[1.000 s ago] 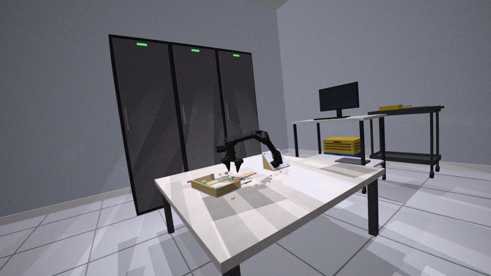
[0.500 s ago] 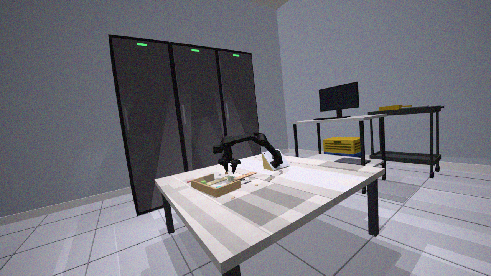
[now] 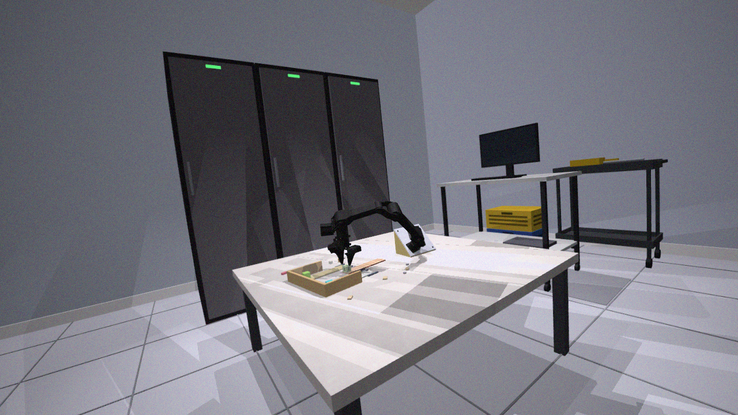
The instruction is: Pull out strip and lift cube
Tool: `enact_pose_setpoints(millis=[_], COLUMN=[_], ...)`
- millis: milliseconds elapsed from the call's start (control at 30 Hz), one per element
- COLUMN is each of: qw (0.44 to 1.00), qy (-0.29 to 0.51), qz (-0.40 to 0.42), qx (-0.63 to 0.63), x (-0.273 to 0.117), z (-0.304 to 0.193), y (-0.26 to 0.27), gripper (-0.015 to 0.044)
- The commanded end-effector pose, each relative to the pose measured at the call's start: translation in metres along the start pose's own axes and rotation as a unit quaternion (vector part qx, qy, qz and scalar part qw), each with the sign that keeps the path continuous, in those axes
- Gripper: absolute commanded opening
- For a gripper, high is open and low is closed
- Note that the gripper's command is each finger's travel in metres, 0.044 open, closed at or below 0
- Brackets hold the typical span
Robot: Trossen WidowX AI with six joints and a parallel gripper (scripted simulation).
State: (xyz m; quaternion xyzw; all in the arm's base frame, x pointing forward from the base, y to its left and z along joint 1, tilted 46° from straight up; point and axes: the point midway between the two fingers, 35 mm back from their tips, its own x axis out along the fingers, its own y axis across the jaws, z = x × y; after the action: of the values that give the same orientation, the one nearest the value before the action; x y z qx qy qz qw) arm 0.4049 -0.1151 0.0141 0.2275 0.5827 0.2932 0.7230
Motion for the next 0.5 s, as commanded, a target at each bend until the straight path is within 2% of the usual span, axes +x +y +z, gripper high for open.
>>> enact_pose_setpoints(millis=[0, 467], qw=[1.0, 1.0], qy=[-0.001, -0.001], qz=[0.003, 0.004], qx=[0.002, 0.002], x=[0.008, 0.028], z=[0.0, -0.001], y=[0.001, 0.002], gripper=[0.025, 0.025])
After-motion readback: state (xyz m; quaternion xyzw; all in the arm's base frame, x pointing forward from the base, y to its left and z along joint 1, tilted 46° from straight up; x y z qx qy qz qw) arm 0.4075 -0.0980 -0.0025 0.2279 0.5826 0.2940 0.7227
